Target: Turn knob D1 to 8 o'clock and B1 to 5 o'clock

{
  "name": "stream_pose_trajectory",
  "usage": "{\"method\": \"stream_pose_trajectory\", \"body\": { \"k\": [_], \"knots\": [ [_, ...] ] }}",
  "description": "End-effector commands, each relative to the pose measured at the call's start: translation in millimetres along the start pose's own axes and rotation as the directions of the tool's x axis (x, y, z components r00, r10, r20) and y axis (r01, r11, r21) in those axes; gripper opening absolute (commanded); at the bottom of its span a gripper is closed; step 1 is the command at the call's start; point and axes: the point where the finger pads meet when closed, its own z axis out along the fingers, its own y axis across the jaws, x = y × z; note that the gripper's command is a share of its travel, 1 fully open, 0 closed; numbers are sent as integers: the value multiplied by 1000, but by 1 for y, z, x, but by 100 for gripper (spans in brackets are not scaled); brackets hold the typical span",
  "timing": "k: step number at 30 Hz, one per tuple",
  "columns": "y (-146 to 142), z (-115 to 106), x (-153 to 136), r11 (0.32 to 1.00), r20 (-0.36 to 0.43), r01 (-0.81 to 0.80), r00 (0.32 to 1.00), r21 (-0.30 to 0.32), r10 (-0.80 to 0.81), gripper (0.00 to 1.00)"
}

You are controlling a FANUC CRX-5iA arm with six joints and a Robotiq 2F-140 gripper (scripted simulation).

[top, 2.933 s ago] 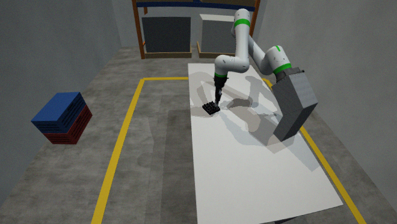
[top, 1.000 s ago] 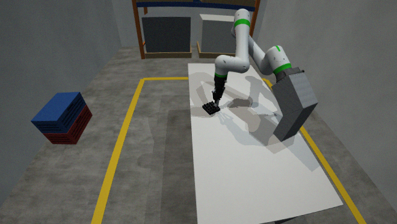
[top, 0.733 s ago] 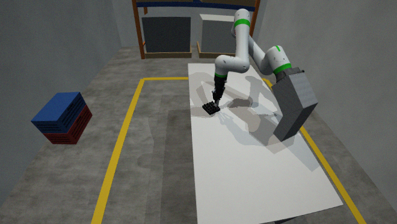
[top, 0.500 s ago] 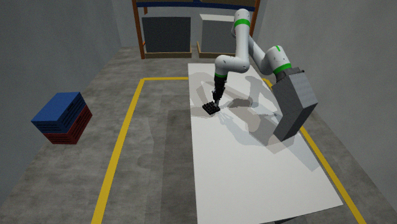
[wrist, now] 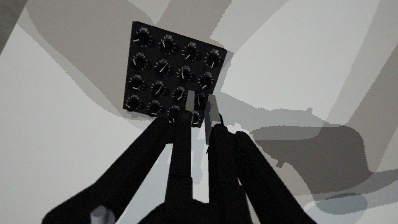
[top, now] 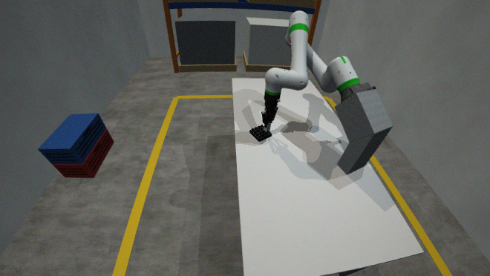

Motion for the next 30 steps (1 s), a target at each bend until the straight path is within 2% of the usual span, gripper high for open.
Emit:
{"method": "stream_pose_trajectory", "body": {
  "k": [1,15,30],
  "knots": [
    [0,0,0,1000,0,0,1000,0,0,12],
    [0,-4,0,1000,0,0,1000,0,0,12],
    [0,-38,0,1000,0,0,1000,0,0,12]
  ]
}}
